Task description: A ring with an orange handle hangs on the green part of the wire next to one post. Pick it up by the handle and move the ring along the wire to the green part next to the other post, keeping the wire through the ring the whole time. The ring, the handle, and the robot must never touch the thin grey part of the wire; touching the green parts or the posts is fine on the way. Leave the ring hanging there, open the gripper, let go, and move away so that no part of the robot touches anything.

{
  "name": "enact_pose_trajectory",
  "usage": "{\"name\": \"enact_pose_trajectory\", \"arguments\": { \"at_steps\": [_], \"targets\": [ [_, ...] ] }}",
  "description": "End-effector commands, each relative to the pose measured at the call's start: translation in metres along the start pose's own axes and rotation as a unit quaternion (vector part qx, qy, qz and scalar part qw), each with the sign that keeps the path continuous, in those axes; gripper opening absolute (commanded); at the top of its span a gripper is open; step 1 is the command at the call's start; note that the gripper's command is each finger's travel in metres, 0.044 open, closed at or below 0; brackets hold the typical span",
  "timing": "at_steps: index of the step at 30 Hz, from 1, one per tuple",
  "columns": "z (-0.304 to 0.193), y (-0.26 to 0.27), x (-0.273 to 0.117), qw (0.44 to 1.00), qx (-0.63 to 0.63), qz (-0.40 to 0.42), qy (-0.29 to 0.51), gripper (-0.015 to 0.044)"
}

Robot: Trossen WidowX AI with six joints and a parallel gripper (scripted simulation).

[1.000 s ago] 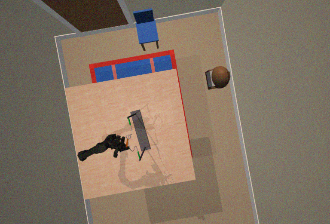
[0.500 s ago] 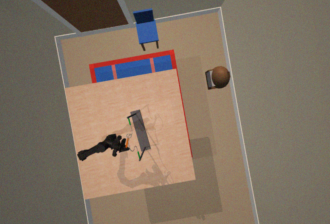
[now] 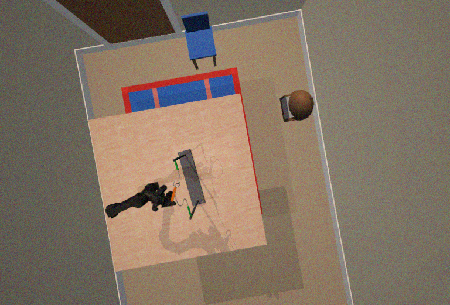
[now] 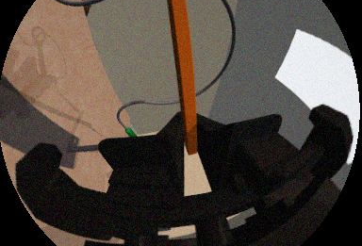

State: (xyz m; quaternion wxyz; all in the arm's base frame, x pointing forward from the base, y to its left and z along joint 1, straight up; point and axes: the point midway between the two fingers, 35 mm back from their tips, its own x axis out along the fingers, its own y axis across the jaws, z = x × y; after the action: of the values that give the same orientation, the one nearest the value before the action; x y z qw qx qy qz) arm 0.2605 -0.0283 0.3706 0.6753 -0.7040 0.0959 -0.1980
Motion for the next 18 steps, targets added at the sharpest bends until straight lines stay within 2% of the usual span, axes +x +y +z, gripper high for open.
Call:
{"name": "enact_pose_trajectory", "arguments": {
  "at_steps": [1,18],
  "targets": [
    [0.0005,-0.0008,0.0001,0.999,-0.029,-0.015,-0.005,-0.0150],
    [0.0002,-0.0039,0.0007,0.991,-0.116,-0.065,-0.015,-0.0150]
  ]
}}
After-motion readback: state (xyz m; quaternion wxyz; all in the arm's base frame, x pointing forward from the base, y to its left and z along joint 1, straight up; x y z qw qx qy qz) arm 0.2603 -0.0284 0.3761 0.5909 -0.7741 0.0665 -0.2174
